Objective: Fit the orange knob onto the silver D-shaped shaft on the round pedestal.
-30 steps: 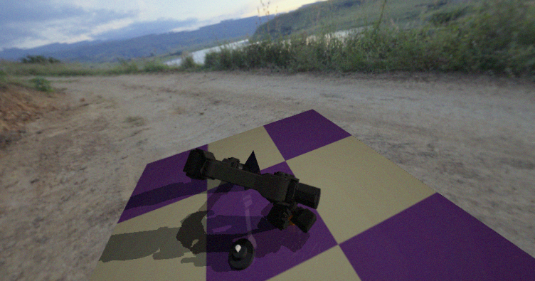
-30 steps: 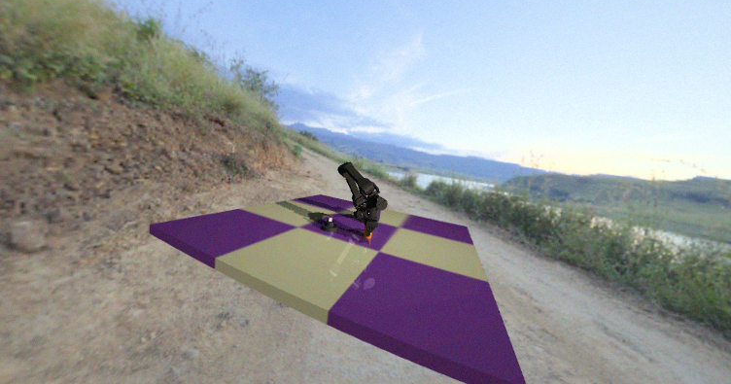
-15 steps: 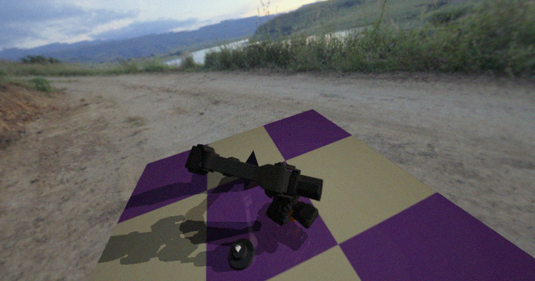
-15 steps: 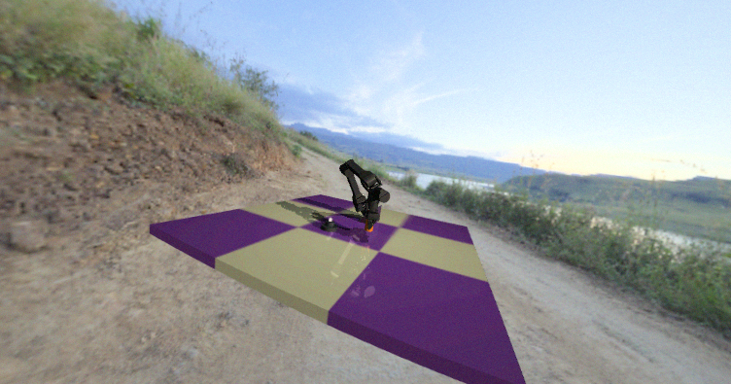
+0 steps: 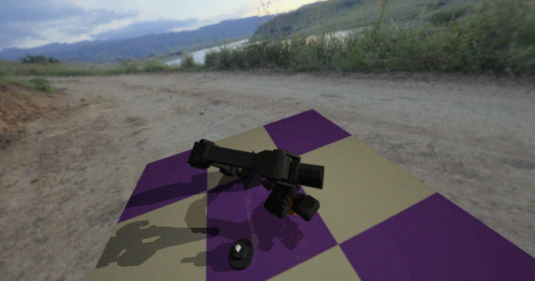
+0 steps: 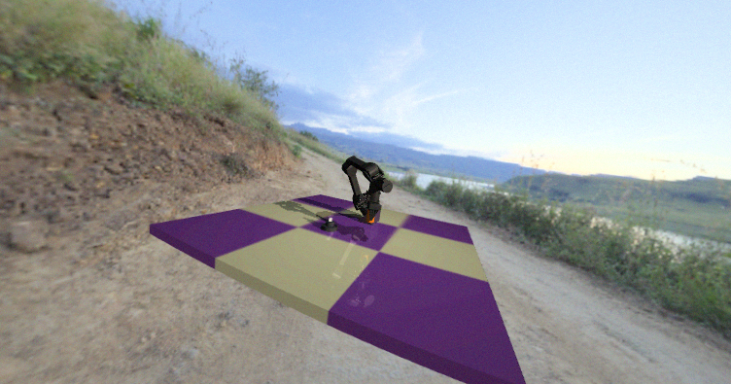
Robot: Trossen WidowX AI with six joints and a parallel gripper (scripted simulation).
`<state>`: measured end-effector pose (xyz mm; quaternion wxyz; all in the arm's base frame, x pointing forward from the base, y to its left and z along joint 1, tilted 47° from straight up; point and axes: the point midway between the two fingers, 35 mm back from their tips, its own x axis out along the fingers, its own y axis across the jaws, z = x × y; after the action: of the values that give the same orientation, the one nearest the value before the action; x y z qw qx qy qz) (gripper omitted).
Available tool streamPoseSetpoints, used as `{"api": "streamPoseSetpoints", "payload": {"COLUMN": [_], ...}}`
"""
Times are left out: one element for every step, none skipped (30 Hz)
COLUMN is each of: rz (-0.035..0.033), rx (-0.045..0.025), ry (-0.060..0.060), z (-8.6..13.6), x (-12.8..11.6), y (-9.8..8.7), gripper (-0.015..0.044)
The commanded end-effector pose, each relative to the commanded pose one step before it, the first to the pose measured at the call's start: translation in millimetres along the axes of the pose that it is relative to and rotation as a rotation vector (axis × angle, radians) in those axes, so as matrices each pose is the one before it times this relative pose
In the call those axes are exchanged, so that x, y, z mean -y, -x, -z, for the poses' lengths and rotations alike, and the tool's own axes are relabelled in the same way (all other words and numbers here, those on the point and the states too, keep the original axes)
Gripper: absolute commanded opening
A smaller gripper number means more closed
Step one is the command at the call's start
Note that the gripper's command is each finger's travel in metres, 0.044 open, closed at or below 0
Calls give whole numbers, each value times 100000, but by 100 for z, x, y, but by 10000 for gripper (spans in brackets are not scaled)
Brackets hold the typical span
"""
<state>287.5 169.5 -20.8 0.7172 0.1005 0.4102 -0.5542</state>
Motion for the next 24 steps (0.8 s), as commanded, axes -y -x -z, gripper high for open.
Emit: {"api": "streamPoseSetpoints", "payload": {"rz": [-362, 4, 7, 11, 15, 18, 19, 22, 23, 24, 25, 25, 25, 19, 12, 4, -9, -28, -47, -56, -55, -54, -53, -52], "rx": [-373, -21, -14, 0, 14, 23, 25, 41, 44, 45, 46, 47, 48, 37, 23, 8, -17, -52, -84, -97, -93, -89, -85, -81], "ry": [-296, 18, 13, 4, -4, -10, -11, -22, -23, -23, -23, -24, -23, -18, -11, -4, 8, 22, 36, 42, 40, 38, 37, 35], "z": [163, 3, 1, -2, -5, -7, -8, -15, -16, -16, -17, -18, -18, -14, -9, -3, -55, -165, -275, -331, -331, -331, -331, -330], "x": [-92, -2, 1, 1, 2, 4, 7, -6, -2, 2, 6, 10, 13, 13, 9, 3, -1, -2, -2, 0, 3, 6, 10, 13], "y": [1290, 310, 308, 304, 299, 296, 296, 287, 299, 298, 298, 297, 292, 222, 133, 44, -8, -23, -39, -48, -49, -50, -51, -53], "gripper": [0, 0, 0, 0, 0, 0, 0, 0, 0, 0, 0, 0, 0, 0, 0, 0, 0, 0, 0, 0, 0, 0, 0, 0]}}
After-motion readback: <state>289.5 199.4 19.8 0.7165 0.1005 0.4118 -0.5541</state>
